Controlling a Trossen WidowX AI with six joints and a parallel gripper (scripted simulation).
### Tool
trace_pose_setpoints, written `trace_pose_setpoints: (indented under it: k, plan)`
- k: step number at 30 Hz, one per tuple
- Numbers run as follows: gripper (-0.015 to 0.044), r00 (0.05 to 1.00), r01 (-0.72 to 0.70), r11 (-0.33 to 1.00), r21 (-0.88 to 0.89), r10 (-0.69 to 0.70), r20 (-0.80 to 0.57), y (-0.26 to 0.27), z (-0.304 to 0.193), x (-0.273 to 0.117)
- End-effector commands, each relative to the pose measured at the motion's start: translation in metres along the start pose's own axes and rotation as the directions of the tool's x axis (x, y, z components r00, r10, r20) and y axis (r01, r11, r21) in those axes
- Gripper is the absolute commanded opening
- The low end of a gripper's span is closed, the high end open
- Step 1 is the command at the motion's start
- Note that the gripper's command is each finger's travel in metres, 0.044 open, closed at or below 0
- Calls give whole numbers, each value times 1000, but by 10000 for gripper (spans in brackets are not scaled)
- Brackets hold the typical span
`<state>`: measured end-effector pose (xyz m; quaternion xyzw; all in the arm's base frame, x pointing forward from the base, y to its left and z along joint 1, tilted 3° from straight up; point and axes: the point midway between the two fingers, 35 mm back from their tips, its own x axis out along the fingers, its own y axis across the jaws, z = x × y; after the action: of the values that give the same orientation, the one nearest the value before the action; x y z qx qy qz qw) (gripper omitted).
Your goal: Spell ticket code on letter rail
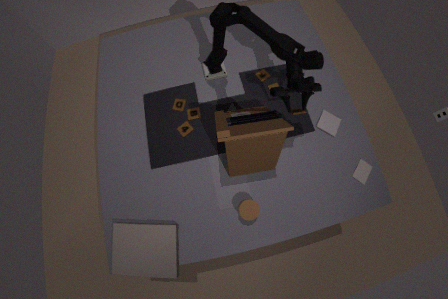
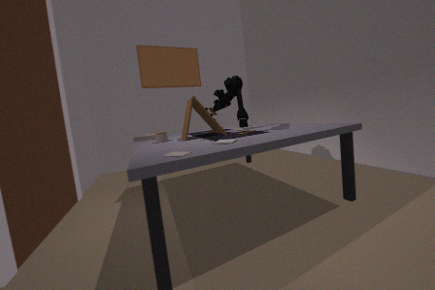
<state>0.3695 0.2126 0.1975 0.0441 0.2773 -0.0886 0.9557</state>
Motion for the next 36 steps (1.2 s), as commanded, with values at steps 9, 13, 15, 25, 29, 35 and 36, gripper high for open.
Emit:
trace_pose_setpoints:
  k: [9, 13, 15, 25, 29, 35, 36]
  plan:
    - [0, 1000, -3, 1000, -5, 3, -3, -7, -1, 0]
    - [0, 1000, -3, 1000, -5, 3, -3, -9, -1, 0]
    - [0, 1000, -3, 1000, -5, 3, -3, -10, -1, 0]
    - [0, 1000, -2, 1000, -5, 2, -3, -15, -1, 0]
    - [0, 1000, -2, 1000, -6, 2, -3, -17, -1, 0]
    - [0, 1000, -2, 1000, -6, 2, -3, -19, -1, 0]
    - [0, 1000, -2, 1000, -6, 2, -3, -20, -1, 0]
